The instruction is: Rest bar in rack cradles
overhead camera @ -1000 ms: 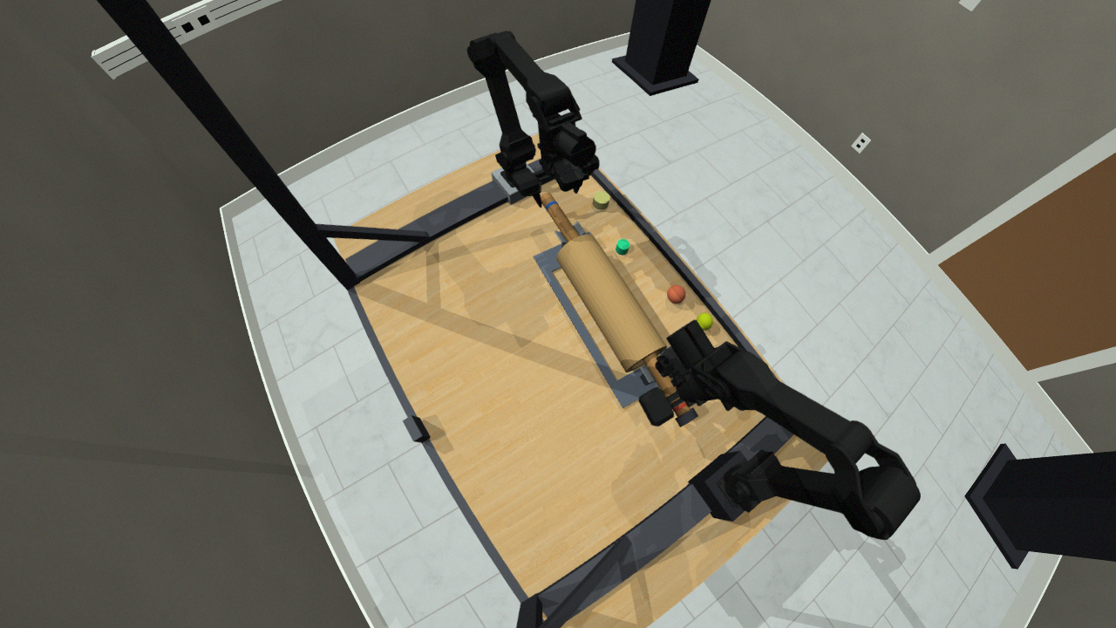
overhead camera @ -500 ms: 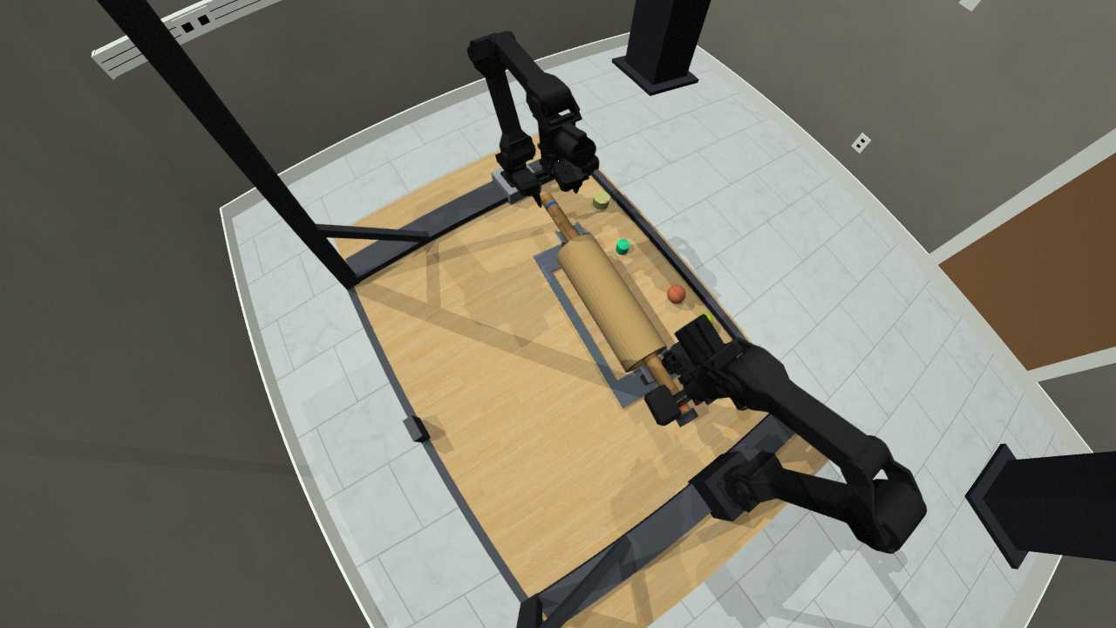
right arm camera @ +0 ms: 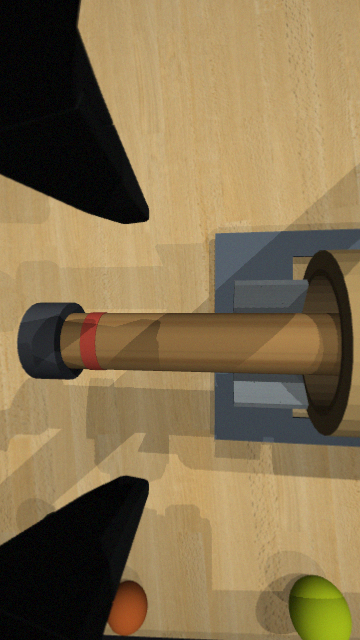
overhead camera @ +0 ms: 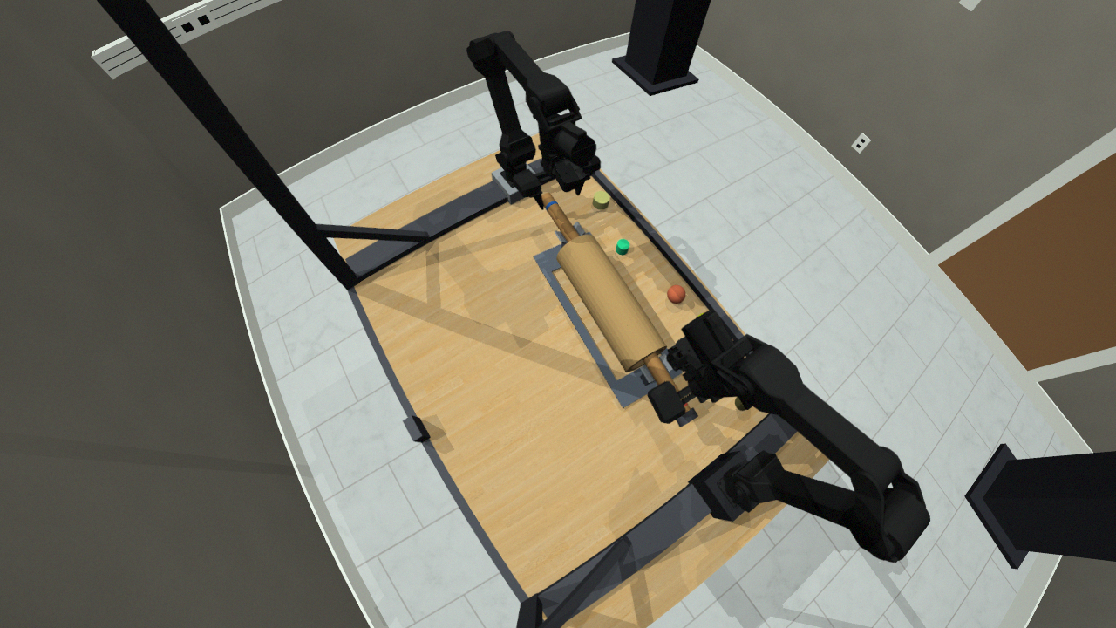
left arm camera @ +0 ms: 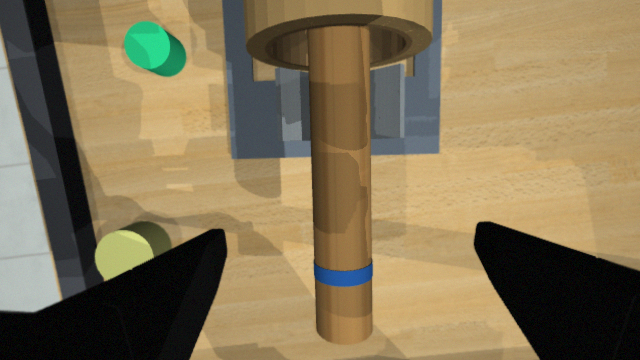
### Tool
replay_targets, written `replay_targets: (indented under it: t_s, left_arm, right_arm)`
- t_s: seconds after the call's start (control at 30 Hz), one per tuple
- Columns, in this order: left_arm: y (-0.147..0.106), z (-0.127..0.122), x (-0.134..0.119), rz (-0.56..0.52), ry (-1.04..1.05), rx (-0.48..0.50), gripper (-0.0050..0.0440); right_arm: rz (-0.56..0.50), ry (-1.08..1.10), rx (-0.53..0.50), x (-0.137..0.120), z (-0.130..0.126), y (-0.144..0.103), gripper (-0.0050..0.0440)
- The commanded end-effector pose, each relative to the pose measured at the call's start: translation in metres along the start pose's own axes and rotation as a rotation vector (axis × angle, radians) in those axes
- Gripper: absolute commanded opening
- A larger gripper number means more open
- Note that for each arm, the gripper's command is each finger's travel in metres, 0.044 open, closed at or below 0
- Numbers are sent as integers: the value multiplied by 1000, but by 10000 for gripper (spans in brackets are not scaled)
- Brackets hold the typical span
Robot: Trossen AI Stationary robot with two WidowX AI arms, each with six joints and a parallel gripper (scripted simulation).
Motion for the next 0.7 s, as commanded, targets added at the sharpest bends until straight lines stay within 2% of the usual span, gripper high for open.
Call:
replay_targets:
  t_s: [0.0, 0.2, 0.4, 0.47, 0.67]
  left_arm:
    - [-2, 0, 11, -94, -11, -4, 440]
    - [-7, -2, 47, -361, -26, -28, 440]
    - [-24, -5, 77, -613, -41, -57, 440]
    - [-24, -5, 77, -613, -41, -57, 440]
    - [-52, -6, 101, -868, -54, -91, 440]
  right_arm:
    - [-92, -13, -7, 10, 0, -5, 440]
    - [-353, -26, -37, 44, -3, -21, 440]
    - [-606, -38, -70, 71, -6, -49, 440]
    - [-606, -38, -70, 71, -6, -49, 440]
    - [-863, -48, -108, 92, -8, -87, 440]
Point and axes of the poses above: on each arm, the point midway between the two fingers, 35 mm back from their tips, its own y axis out along the fingers, its own z axis across the jaws, x = y × z, the point moved 3 cm from there along -y, back along the fingers, and after that the axes turned 11 degrees about -y, right-handed, at the moved point
